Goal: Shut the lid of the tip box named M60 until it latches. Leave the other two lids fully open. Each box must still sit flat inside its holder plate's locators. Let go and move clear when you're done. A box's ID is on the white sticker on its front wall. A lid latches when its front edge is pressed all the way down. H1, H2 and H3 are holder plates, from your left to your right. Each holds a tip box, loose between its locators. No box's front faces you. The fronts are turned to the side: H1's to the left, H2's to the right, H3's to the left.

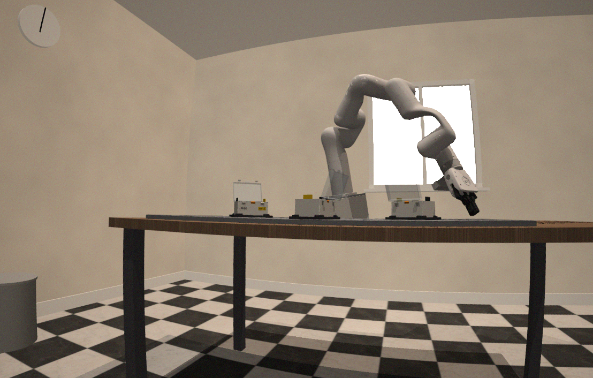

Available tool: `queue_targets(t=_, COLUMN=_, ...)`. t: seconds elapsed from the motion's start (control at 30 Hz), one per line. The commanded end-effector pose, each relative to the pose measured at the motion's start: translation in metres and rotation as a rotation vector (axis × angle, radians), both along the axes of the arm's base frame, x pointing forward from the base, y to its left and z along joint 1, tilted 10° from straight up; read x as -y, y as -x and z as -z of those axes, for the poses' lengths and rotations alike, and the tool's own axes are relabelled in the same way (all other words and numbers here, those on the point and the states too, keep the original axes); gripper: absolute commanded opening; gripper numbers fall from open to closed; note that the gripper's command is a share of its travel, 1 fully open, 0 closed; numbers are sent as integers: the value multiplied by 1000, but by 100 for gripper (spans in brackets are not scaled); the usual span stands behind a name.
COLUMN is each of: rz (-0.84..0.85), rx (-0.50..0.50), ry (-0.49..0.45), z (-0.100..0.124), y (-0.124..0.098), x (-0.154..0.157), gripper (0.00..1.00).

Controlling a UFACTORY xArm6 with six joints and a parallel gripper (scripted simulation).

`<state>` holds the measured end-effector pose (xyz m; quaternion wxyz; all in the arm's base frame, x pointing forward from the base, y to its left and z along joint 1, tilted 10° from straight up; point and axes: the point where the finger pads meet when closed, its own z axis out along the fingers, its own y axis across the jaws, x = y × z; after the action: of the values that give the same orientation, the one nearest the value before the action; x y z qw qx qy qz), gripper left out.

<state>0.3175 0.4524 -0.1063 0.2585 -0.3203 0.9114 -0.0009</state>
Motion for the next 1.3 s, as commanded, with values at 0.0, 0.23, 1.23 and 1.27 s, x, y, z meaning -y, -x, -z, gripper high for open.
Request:
queue_targets(t=0.0, rz=0, rx=2, ry=-3, z=-2, y=-1, x=-2, gripper=0)
queue_targets(t=0.23, rz=0, rx=2, ry=-3, z=-2, y=-1, x=-2, gripper=0)
queue_targets(t=1.23, rz=0, rx=2, ry=-4, z=-56, y=4, x=-10, gripper=0)
queue_targets(t=1.27, rz=0, rx=2, ry=-4, z=-61, y=4, x=-10, gripper=0)
